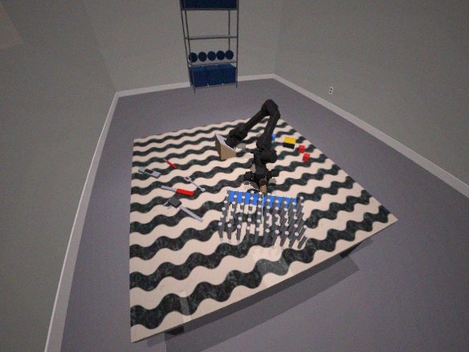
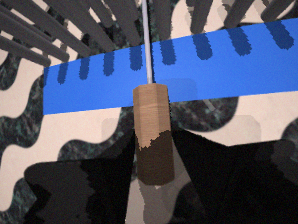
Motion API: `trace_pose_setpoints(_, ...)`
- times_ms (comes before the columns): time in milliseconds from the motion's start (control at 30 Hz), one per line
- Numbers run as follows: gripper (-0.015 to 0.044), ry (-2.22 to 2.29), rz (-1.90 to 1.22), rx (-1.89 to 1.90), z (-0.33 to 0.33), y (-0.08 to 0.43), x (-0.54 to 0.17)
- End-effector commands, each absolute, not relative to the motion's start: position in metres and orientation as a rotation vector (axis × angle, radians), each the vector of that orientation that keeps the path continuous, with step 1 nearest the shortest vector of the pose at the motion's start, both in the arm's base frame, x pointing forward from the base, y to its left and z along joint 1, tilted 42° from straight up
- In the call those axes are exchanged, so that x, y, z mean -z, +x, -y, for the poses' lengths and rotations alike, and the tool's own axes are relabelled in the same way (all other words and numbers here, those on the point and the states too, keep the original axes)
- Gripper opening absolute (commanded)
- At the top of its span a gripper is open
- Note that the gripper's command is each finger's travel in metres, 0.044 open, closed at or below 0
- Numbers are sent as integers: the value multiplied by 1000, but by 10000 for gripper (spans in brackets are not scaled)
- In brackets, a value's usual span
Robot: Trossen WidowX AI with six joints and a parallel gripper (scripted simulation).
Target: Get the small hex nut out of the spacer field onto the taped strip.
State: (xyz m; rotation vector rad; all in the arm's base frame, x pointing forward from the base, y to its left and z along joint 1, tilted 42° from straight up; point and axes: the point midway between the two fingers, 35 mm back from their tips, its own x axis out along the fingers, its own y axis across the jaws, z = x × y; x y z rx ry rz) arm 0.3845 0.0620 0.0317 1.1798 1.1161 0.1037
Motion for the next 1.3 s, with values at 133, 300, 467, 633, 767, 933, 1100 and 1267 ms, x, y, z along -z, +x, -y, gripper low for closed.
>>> trace_pose_setpoints(133, 0, 1182, -1113, -101, -64, 379, -34)
trace_pose_setpoints(300, 0, 1182, -1113, -101, -65, 376, -35)
trace_pose_setpoints(467, 0, 1182, -1114, -101, -66, 374, -36)
trace_pose_setpoints(633, 0, 1182, -1114, -101, -68, 371, -37)
trace_pose_setpoints(767, 0, 1182, -1114, -101, -69, 369, -37)
trace_pose_setpoints(933, 0, 1183, -1114, -100, -70, 366, -38)
trace_pose_setpoints(1100, 0, 1183, -1115, -100, -71, 363, -39)
trace_pose_setpoints(1267, 0, 1183, -1115, -100, -72, 361, -40)
